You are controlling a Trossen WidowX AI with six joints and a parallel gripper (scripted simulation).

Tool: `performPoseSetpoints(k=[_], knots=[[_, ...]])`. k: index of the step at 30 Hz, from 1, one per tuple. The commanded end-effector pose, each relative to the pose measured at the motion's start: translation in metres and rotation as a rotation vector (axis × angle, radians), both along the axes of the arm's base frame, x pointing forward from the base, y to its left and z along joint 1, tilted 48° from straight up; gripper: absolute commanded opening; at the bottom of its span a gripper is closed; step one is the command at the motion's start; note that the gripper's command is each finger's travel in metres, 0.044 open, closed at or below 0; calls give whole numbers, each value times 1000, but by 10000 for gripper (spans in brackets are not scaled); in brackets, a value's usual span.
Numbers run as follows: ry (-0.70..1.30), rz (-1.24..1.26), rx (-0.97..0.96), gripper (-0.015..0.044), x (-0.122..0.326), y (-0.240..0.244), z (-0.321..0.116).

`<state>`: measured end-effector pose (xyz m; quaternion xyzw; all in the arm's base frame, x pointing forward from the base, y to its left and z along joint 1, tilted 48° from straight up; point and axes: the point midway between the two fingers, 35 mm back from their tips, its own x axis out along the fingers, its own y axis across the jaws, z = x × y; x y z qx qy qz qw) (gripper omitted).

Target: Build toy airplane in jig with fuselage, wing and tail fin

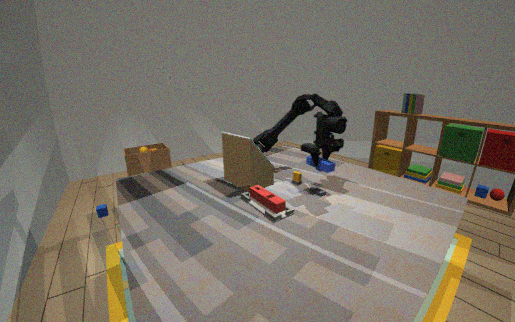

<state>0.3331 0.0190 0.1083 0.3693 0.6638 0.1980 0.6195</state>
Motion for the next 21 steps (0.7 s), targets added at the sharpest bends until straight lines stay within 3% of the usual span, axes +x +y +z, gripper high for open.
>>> performPoseSetpoints(k=[1,21], knots=[[-10,-1,-3,0,-1,-12,12],[168,-161,-10,0,-3,-42,-24]])
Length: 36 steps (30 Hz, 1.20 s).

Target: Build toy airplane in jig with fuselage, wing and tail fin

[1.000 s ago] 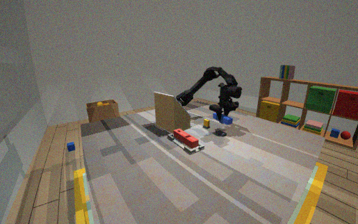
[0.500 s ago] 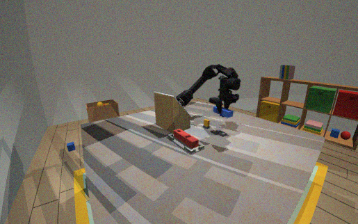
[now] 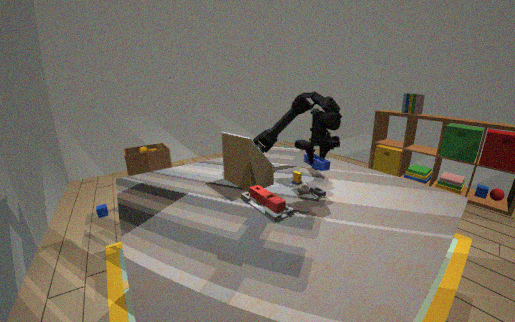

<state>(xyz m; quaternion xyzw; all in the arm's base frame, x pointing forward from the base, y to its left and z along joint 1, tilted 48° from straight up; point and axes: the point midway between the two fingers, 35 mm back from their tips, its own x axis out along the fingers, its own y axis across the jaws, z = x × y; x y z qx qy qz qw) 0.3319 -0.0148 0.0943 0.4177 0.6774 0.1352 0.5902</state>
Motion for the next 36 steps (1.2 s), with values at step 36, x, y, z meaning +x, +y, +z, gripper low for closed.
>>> performPoseSetpoints(k=[36], knots=[[513,-492,19,0,-22,-70,-104]])
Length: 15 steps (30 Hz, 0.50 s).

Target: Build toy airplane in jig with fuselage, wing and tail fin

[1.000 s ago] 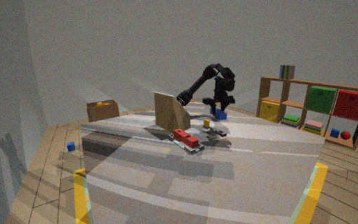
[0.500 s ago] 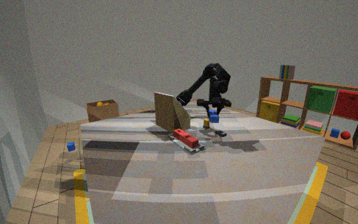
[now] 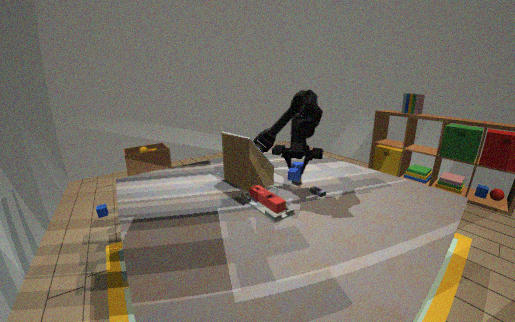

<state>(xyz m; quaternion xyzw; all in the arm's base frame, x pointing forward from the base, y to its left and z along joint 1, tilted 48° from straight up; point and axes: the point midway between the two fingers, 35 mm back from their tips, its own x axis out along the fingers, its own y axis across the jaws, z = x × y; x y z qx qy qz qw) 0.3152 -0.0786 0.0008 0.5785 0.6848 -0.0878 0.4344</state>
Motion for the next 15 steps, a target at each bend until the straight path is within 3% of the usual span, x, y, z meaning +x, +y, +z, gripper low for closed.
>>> performPoseSetpoints(k=[1,15], knots=[[69,-66,4,0,-7,-8,-13],[263,-255,22,0,-25,-28,-51]])
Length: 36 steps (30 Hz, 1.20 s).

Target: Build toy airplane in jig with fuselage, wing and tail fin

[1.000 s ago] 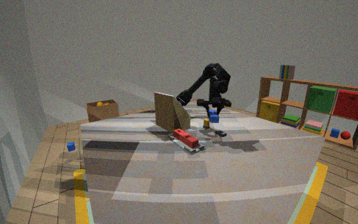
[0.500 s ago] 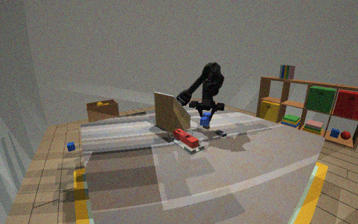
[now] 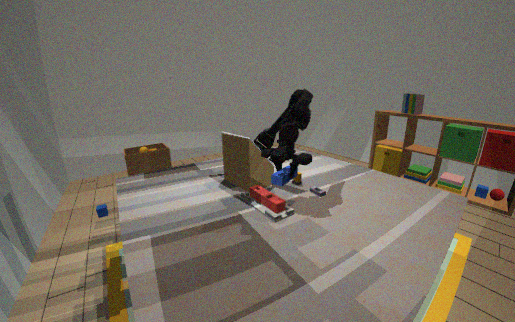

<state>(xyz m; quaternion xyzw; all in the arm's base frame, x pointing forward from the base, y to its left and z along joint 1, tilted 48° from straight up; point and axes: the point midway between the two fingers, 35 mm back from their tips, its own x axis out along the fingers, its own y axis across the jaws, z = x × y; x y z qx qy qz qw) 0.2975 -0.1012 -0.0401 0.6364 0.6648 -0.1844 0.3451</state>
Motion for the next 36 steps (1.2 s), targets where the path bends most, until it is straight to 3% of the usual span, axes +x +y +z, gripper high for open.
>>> performPoseSetpoints(k=[1,16,24,36], knots=[[69,-65,6,0,-9,-6,-13],[256,-244,30,0,-30,-20,-48],[256,-244,30,195,-30,-20,-48],[256,-244,30,195,-30,-20,-47]])
